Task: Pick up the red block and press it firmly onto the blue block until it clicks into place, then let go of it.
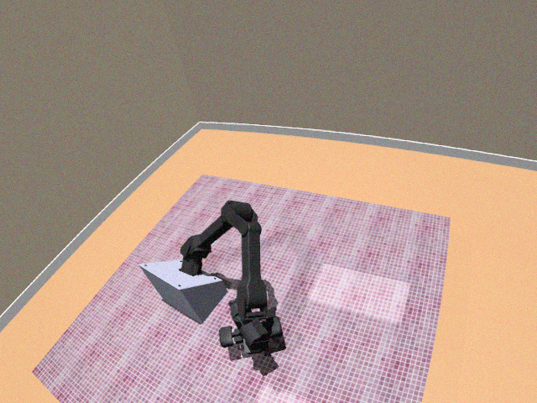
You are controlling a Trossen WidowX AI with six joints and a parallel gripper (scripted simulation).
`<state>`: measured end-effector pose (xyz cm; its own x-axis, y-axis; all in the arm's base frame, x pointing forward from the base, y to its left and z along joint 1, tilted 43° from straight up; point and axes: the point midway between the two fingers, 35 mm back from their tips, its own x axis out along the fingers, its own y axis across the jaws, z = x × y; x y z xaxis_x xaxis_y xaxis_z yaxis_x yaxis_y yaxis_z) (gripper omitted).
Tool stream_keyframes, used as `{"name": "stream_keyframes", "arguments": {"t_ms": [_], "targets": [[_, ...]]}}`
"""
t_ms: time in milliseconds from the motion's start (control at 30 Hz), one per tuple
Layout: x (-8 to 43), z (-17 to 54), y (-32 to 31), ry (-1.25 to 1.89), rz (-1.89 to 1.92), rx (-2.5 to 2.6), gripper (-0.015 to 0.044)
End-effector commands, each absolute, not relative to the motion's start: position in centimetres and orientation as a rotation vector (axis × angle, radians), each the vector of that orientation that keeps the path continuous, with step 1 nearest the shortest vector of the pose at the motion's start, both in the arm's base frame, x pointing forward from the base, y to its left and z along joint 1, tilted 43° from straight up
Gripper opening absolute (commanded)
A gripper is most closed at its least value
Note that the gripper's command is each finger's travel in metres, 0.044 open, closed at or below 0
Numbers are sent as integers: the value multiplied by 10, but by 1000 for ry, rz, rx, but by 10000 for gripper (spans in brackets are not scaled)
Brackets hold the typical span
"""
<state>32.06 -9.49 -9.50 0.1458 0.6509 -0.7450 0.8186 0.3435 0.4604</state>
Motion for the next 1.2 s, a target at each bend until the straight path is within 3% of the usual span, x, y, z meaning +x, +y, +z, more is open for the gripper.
{"name": "stream_keyframes", "arguments": {"t_ms": [0, 400, 700, 933, 1167], "targets": [[321, -95, -94, 1564, -200, 1375, 0], [321, -96, -94, 1566, -202, 1372, 0], [321, -96, -94, 1566, -202, 1372, 220], [321, -95, -96, 1566, -203, 1372, 220], [306, -24, -159, 1564, -205, 1372, 220]]}}
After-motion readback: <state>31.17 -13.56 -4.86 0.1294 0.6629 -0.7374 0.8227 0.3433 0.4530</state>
